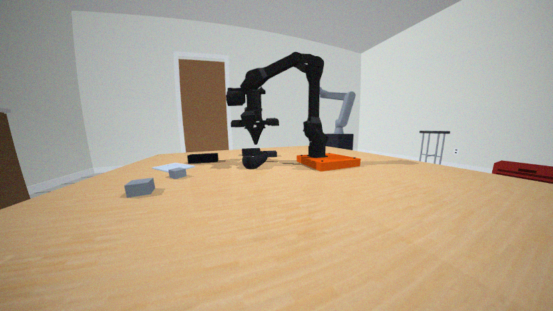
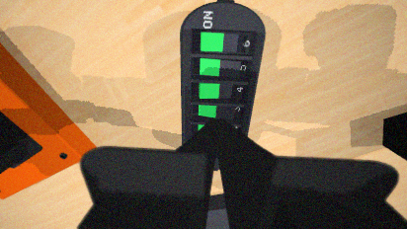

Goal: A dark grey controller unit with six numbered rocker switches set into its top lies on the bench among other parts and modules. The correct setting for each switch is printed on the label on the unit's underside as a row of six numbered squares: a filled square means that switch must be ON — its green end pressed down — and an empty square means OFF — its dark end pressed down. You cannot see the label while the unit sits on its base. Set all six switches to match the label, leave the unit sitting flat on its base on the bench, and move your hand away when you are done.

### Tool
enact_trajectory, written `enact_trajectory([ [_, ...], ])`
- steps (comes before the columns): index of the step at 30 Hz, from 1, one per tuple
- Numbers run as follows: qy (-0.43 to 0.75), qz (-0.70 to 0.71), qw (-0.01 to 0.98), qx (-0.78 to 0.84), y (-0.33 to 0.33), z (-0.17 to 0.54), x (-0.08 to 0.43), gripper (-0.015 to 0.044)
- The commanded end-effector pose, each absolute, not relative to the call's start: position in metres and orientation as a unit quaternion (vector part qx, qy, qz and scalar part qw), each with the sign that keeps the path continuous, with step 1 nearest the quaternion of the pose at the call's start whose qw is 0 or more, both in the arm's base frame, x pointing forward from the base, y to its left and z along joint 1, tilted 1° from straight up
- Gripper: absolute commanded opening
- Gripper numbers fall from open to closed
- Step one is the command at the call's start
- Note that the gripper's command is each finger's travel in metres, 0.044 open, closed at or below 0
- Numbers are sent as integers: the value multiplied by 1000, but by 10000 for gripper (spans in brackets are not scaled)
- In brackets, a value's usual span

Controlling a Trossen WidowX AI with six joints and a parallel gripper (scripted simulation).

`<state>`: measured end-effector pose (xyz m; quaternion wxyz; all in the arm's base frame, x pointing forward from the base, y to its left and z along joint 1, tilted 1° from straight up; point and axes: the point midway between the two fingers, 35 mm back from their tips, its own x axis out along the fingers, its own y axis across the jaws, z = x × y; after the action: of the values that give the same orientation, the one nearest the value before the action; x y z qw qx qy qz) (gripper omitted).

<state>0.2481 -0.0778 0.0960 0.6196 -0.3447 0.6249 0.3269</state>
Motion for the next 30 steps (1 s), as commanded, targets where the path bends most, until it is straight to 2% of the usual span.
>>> enact_trajectory([
  [1, 623, 326, 620, -348, -79, 98, 250, 0],
  [17, 623, 326, 620, -348, -78, 97, 249, 0],
  [24, 623, 327, 620, -347, -56, 69, 213, 0],
  [30, 623, 327, 620, -347, -55, 68, 212, 0],
])
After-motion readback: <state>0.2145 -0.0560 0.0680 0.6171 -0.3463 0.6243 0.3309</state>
